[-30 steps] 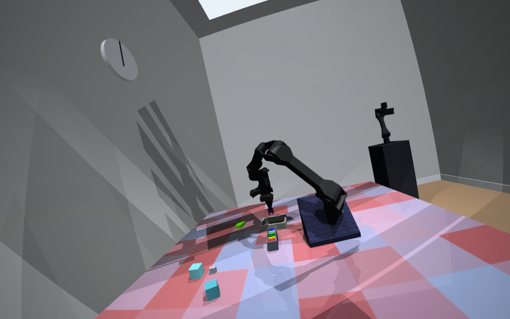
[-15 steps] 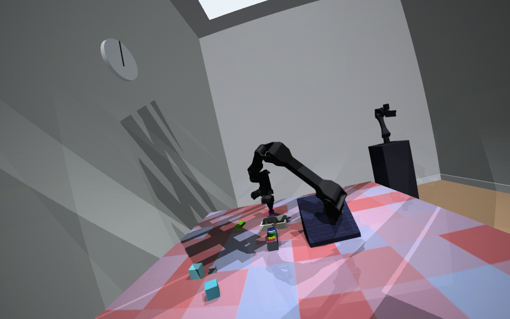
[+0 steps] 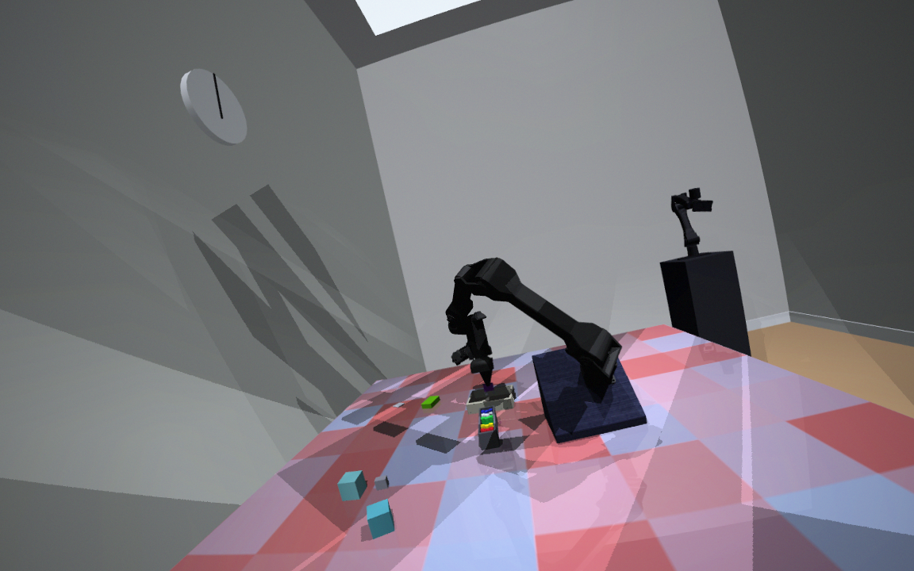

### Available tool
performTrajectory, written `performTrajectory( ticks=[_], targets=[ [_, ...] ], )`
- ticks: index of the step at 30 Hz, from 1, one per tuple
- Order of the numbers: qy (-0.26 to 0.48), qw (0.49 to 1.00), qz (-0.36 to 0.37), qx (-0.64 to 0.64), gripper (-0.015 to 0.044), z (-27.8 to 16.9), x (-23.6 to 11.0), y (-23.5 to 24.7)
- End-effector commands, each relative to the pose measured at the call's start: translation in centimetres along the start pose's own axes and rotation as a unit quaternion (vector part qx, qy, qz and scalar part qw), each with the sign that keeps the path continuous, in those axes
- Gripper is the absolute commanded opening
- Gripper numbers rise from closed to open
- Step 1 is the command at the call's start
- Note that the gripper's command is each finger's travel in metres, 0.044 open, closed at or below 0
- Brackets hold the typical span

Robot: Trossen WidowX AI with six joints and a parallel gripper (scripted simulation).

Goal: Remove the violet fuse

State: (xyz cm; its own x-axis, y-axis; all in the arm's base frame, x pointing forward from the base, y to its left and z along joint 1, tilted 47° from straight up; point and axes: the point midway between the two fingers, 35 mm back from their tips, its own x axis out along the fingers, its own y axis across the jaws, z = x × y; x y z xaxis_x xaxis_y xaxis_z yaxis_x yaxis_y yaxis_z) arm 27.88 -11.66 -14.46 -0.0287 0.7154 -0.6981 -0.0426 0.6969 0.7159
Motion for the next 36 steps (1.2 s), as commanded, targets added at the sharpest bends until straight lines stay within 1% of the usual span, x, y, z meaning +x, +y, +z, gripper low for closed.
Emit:
performTrajectory(
  ticks=[1,12,13,16,17,36],
  targets=[
    [0.0,1.0,0.0,0.0,0.0026,0.0,0.0,0.0],
    [0.0,1.0,0.0,0.0,0.0315,0.0,0.0,0.0],
    [0.0,1.0,0.0,0.0,0.033,0.0,-0.3,0.0],
    [-0.002,1.0,0.0,0.004,0.033,0.0,-3.4,-0.1],
    [-0.002,1.0,0.0,0.004,0.033,0.0,-3.7,0.0],
    [-0.003,1.0,0.002,0.007,0.033,0.0,-3.4,0.0]
  ],
)
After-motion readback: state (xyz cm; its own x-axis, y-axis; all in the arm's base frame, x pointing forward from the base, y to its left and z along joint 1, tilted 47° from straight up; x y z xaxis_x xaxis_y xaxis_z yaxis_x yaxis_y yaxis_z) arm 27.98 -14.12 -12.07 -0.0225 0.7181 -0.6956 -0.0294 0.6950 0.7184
